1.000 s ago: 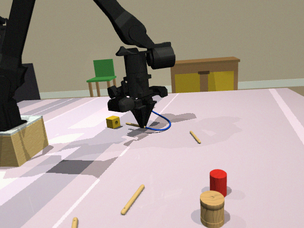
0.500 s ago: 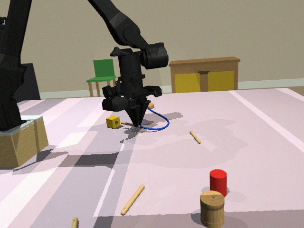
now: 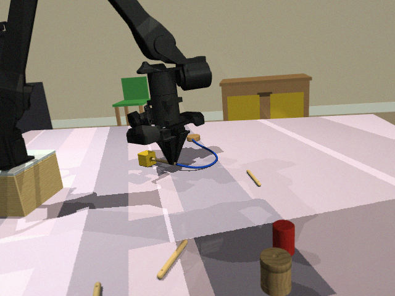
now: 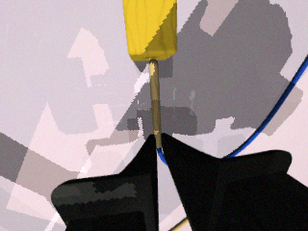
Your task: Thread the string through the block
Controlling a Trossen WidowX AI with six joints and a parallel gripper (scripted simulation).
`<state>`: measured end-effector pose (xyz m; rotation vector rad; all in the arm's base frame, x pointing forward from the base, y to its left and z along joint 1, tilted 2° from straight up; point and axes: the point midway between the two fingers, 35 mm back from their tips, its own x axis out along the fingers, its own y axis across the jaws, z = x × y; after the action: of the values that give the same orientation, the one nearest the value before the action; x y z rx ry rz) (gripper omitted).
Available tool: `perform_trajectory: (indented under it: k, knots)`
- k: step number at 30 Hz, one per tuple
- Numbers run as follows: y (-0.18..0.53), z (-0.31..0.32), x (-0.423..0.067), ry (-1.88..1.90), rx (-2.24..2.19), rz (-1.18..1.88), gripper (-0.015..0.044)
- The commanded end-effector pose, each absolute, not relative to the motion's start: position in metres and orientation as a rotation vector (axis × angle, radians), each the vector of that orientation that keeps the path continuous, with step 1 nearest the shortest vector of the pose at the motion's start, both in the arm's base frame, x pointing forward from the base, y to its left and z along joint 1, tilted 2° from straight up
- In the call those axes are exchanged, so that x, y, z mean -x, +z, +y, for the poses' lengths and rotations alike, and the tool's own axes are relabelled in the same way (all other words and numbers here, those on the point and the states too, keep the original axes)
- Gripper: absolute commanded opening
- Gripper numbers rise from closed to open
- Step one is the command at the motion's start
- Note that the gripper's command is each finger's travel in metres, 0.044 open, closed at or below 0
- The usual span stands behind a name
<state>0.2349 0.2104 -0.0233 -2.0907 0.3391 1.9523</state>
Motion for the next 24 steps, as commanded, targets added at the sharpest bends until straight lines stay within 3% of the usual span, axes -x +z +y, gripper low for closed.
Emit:
perform_trajectory:
  k: [1,24]
  knots:
    - [-0.025,0.208,-0.233,1.951,2.091,0.353,0.0000]
    - [-0.027,0.216,-0.211,1.953,2.089,0.353,0.0000]
